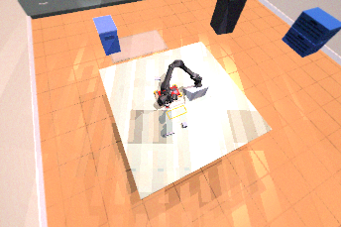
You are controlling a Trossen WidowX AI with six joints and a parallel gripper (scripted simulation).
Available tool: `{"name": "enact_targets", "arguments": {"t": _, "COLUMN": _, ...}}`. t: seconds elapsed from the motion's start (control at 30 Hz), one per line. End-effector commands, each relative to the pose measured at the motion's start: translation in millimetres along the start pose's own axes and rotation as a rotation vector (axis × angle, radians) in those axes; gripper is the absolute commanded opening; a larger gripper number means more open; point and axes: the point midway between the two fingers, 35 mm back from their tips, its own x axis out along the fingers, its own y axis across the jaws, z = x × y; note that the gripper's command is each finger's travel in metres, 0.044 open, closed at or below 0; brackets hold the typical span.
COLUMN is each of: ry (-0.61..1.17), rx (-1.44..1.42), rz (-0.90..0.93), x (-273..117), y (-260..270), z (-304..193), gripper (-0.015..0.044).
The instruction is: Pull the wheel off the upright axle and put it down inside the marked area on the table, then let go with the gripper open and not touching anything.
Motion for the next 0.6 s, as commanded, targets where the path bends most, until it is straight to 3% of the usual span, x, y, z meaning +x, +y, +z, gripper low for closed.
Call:
{"name": "enact_targets", "arguments": {"t": 0.0, "ry": 0.001, "rx": 0.005, "rz": 0.0, "x": -1.5, "y": 0.2, "z": 0.0, "gripper": 0.0}}
{"name": "enact_targets", "arguments": {"t": 0.57, "ry": 0.001, "rx": 0.004, "rz": 0.002, "x": -7.1, "y": 0.3, "z": -0.1, "gripper": 0.0}}
